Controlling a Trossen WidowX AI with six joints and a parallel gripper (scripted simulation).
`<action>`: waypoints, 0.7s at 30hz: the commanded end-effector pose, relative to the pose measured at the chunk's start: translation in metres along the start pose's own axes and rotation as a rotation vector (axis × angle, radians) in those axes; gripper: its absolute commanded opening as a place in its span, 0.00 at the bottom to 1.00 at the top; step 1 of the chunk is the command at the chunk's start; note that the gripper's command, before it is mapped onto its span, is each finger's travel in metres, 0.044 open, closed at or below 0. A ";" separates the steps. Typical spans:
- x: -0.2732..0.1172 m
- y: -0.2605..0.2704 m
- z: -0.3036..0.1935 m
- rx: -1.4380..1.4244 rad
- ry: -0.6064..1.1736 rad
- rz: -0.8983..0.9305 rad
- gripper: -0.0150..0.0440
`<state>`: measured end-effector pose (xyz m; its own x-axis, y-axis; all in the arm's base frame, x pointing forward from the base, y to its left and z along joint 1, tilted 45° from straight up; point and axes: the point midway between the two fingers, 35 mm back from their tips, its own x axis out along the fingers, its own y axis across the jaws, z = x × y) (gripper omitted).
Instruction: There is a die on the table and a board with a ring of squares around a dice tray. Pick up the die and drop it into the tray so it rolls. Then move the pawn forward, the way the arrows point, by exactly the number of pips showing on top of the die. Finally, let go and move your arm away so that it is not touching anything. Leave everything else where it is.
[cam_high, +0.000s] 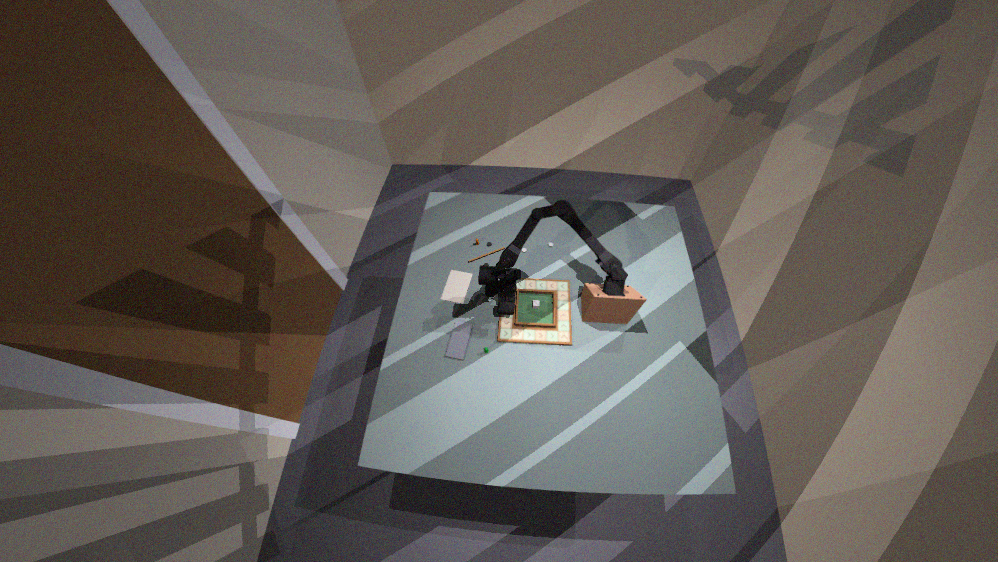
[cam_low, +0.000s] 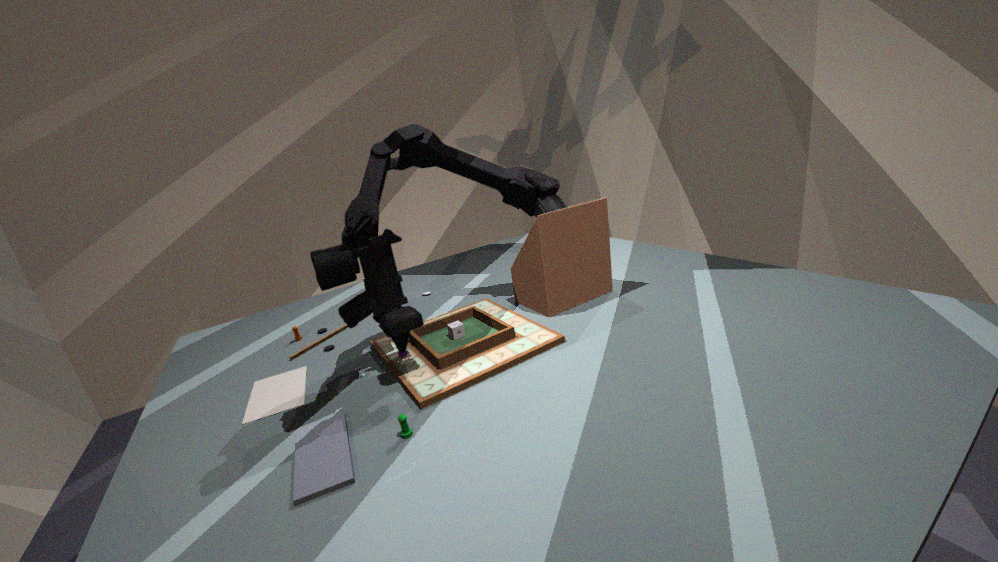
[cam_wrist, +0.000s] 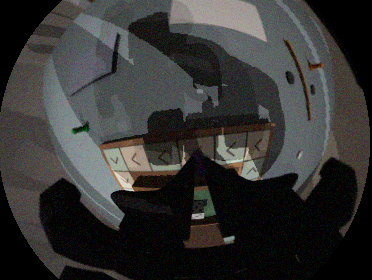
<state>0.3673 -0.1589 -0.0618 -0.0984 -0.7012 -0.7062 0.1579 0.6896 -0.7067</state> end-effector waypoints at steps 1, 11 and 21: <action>-0.024 0.002 0.006 0.003 -0.012 0.003 0.25; -0.104 0.001 0.005 0.004 -0.011 0.006 0.25; -0.121 0.008 0.004 0.004 -0.011 0.004 0.25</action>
<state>0.3831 -0.0750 0.0231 -0.0842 -0.7034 -0.7058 0.1606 0.6895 -0.7063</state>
